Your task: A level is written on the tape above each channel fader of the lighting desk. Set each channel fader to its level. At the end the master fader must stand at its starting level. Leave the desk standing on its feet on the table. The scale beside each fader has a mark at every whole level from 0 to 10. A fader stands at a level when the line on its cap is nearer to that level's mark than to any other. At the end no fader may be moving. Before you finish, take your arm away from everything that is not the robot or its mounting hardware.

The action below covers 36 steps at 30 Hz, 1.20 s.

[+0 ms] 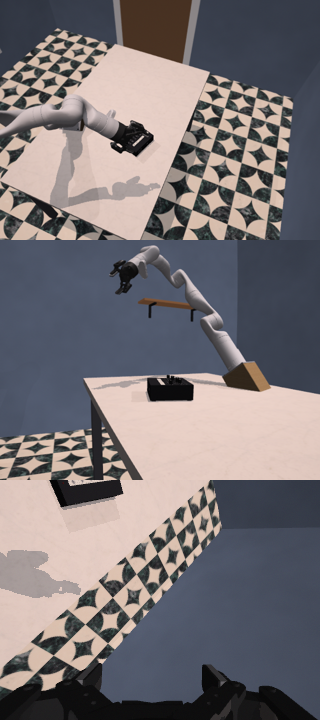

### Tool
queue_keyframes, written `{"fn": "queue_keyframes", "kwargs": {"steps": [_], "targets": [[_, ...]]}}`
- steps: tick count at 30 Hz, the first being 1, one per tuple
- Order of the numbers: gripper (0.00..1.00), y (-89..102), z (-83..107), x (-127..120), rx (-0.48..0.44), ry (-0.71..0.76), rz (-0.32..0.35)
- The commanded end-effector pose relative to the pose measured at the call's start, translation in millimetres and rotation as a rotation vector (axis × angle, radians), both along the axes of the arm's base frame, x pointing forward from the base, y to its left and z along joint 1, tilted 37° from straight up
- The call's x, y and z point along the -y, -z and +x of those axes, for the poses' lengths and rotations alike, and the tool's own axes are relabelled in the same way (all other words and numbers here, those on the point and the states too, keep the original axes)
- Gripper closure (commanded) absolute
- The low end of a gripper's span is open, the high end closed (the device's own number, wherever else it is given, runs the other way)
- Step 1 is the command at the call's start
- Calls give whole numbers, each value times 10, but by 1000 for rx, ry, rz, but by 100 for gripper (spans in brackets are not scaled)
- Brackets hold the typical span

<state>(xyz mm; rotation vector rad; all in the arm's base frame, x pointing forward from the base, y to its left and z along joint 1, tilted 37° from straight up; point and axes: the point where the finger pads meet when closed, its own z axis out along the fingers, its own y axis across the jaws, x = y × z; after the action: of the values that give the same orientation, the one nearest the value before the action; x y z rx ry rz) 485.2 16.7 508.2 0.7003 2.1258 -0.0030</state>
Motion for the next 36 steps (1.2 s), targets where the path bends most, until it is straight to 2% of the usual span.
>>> {"fn": "queue_keyframes", "kwargs": {"steps": [1,5,6,16,17,27,28,36], "targets": [[0,14,12,-19,-3,-1,-6],[0,14,12,-19,-3,-1,-6],[0,213,45,-112,-48,-12,-35],[0,213,45,-112,-48,-12,-35],[0,412,68,-198,-93,-22,-63],[0,412,68,-198,-93,-22,-63],[0,609,84,-276,-137,-32,-90],[0,609,84,-276,-137,-32,-90]]}}
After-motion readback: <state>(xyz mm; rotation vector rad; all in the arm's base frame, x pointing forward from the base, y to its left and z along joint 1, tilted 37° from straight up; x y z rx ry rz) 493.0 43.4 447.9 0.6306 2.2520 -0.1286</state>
